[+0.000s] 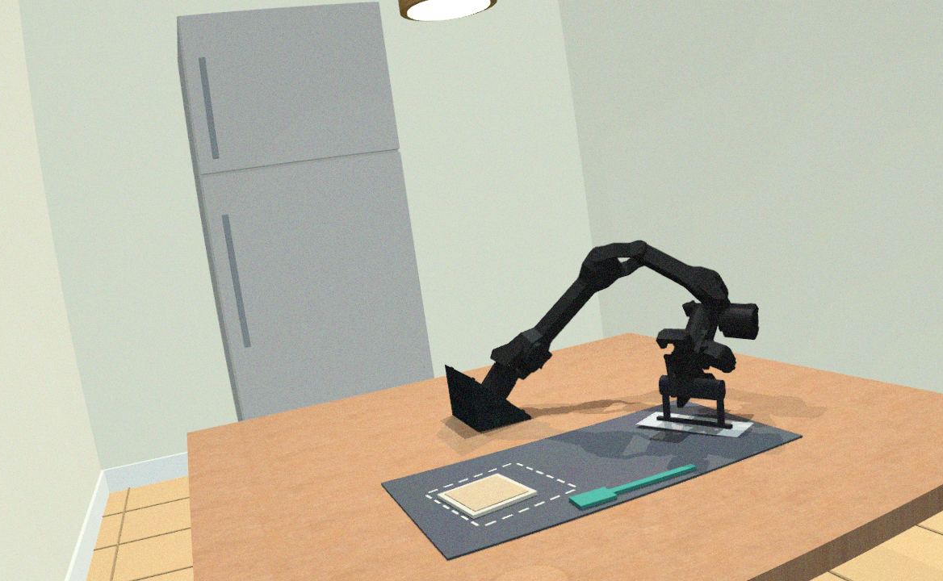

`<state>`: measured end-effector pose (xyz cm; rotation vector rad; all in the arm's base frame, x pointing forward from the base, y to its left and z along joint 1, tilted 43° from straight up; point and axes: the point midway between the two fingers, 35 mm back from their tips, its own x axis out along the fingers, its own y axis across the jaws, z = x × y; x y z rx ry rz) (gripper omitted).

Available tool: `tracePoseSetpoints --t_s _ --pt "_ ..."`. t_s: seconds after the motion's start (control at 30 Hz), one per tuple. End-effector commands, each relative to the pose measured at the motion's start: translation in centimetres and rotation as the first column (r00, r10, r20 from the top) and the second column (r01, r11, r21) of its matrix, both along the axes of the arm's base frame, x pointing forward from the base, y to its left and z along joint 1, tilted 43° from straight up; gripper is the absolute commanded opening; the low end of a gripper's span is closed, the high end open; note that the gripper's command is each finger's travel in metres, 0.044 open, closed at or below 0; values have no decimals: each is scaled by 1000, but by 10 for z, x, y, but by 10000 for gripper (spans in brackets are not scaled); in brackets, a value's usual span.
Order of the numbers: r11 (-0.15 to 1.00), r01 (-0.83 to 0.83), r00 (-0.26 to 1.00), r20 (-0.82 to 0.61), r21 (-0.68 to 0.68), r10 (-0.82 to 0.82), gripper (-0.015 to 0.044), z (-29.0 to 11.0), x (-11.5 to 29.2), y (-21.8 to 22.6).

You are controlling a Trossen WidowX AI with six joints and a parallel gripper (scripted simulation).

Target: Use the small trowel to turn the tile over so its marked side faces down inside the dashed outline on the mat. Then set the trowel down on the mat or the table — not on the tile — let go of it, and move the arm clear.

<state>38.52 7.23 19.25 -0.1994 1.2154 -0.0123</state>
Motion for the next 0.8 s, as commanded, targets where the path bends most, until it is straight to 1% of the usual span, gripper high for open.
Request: tracePoseSetpoints --t_s 0.0,0.37,0.4,0.67,0.77 --pt "1000 17 1000 7 -6 -17 0 -3 2 -1" --pt "1000 17 1000 7 -6 -17 289 -3 2 -1" --pt "1000 17 1000 7 -6 -17 300 -3 2 -1" --pt "1000 17 1000 7 -6 -17 300 -3 2 -1" --pt "1000 17 1000 8 -6 -17 300 5 -1 1"
